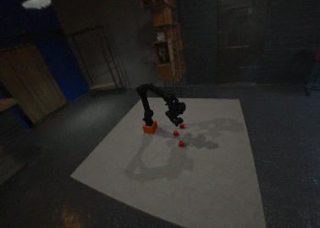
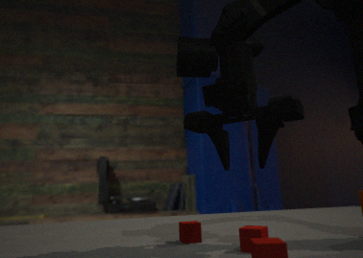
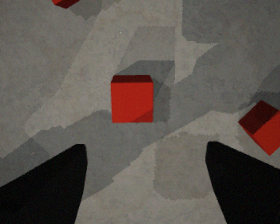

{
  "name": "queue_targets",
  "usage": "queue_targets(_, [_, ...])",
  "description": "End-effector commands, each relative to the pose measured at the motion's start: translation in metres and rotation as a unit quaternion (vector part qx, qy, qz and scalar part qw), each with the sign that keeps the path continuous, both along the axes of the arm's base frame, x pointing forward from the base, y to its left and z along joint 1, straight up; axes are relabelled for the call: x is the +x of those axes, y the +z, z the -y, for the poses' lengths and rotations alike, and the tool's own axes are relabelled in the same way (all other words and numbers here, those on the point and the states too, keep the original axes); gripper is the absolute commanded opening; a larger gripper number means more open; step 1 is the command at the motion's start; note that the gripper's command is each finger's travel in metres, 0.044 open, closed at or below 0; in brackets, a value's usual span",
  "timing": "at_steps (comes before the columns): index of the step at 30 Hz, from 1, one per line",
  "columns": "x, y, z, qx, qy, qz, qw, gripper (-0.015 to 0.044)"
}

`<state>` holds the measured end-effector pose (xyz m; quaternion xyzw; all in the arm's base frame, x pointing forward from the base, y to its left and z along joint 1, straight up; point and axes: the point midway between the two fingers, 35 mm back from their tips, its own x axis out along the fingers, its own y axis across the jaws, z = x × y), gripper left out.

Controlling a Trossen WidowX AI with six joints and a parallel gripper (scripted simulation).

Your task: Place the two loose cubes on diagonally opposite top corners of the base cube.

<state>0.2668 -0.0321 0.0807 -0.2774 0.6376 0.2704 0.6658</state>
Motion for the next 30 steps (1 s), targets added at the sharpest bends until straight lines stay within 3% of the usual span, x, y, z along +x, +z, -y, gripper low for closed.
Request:
queue_targets(1, [-0.003,-0.029,-0.001,-0.003,-0.002,-0.009,1.000,0.0265])
queue_targets(4, [-0.004,-0.053,-0.002,-0.003,-0.002,-0.009,1.000,0.0265])
queue_targets(30, [-0.003,-0.094,-0.002,-0.002,-0.002,-0.009,1.000,0.0265])
